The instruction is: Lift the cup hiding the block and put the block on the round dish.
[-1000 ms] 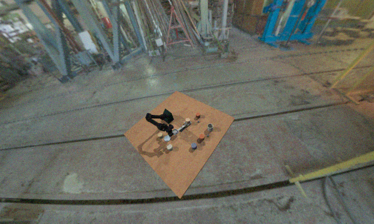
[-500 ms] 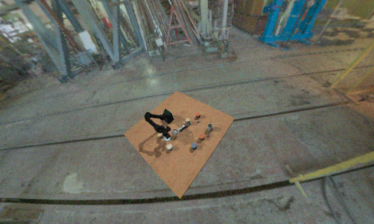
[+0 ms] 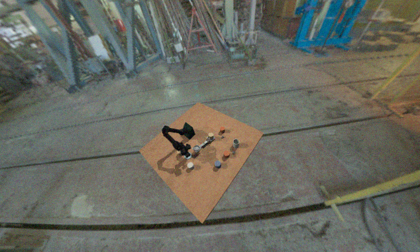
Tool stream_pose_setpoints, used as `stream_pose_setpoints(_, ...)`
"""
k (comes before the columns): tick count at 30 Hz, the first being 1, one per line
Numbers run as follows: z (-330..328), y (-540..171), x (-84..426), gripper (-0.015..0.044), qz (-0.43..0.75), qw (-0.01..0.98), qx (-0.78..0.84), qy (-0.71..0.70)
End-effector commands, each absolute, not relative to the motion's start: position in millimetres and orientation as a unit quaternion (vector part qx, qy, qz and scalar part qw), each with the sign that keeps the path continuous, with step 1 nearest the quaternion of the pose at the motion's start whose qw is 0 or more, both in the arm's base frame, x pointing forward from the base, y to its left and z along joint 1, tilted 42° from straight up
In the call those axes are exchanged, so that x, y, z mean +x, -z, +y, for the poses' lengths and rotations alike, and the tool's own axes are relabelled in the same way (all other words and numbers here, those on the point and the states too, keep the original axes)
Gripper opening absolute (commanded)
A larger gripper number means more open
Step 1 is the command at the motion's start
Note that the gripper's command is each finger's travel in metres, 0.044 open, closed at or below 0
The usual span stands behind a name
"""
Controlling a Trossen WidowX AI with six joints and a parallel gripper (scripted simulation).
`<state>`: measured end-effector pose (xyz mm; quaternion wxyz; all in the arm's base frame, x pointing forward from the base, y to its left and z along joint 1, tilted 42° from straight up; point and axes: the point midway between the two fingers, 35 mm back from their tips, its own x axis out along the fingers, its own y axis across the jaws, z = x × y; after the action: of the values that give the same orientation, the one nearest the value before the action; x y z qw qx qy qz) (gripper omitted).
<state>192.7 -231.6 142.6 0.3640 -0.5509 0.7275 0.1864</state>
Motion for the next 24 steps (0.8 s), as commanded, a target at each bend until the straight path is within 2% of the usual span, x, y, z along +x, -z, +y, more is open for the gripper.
stream_pose_setpoints(1, -243, -126, 188, 0.0000, 0.728, 0.363, -0.549, -0.192)
stream_pose_setpoints(23, -258, -109, 184, 0.0000, 0.728, 0.362, -0.549, -0.192)
stream_pose_setpoints(24, -256, -114, 186, 0.0026, 0.729, 0.362, -0.550, -0.188)
